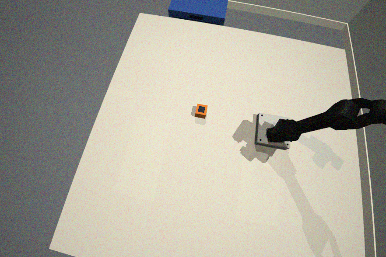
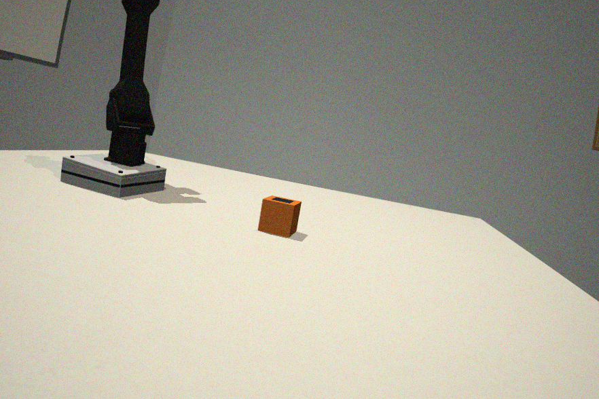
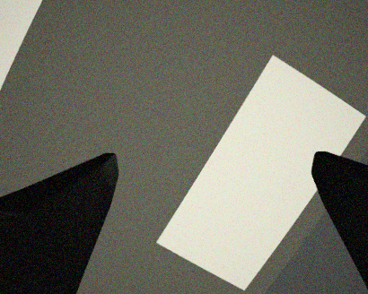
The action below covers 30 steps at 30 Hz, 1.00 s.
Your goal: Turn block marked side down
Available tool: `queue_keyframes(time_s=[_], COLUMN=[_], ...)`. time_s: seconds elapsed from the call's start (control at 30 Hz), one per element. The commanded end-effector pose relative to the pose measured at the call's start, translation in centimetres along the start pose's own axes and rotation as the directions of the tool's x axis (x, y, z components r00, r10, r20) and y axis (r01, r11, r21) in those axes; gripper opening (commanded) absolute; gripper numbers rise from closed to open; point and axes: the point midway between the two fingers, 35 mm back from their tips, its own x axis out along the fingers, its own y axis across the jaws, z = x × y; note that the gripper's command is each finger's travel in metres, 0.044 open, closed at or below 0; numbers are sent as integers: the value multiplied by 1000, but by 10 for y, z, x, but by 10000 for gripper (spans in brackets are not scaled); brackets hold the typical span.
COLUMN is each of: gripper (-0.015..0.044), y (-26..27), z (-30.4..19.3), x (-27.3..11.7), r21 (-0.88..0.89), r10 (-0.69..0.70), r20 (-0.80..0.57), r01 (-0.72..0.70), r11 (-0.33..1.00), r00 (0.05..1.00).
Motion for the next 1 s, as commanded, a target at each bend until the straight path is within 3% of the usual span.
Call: queue_keyframes(time_s=[0.0, 0.2, 0.4, 0.7, 0.97], gripper=[426, 440, 440, 440, 440], y=[-1, -30, -52, -57, -20], z=[1, 51, 121, 246, 364], x=[0, 7, 10, 2, -19], r21=[-9, -290, -569, -828, -842], r10=[-3, -110, -228, -354, -373], r20=[0, 10, 76, 275, 512], r01=[3, 108, 230, 407, 539], r11=[1000, 951, 790, 386, -35], r00=[1000, 994, 971, 894, 774])
